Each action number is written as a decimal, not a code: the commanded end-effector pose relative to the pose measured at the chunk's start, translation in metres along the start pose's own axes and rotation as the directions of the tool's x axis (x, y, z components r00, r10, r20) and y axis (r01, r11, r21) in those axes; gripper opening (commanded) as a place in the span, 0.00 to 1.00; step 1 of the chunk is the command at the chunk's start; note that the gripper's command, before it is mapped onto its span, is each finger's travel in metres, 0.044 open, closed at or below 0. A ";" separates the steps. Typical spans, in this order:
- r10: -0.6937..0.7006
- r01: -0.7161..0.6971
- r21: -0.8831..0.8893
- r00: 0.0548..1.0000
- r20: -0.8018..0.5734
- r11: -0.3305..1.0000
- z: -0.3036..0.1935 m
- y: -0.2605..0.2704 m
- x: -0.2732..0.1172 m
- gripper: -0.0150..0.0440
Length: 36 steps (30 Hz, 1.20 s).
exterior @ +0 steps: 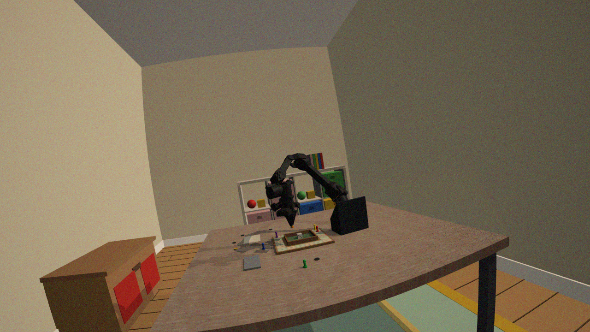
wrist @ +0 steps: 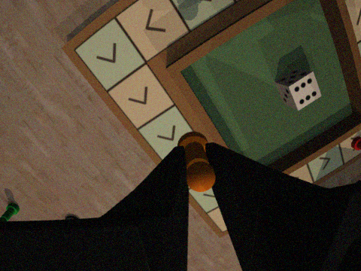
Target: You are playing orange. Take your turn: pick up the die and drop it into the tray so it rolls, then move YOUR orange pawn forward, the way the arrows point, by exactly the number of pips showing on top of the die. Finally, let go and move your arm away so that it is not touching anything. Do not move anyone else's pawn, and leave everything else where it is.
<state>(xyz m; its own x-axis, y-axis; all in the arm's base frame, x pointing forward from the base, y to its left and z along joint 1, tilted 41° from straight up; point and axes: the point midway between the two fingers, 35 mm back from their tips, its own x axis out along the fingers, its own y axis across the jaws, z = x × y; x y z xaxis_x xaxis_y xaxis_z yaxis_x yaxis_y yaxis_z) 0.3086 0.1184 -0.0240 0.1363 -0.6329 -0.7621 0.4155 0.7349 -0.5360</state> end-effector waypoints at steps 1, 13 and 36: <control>0.010 -0.010 0.012 1.000 0.002 1.000 -0.021 0.000 0.005 0.25; 0.010 -0.010 0.020 1.000 0.004 1.000 -0.075 -0.009 0.027 0.25; 0.004 -0.004 0.028 1.000 0.009 1.000 -0.114 -0.027 0.080 0.25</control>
<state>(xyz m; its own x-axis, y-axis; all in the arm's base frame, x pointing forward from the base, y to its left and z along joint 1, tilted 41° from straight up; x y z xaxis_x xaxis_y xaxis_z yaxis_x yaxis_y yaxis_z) 0.2077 0.0851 -0.1021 0.1503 -0.6224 -0.7681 0.4504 0.7347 -0.5073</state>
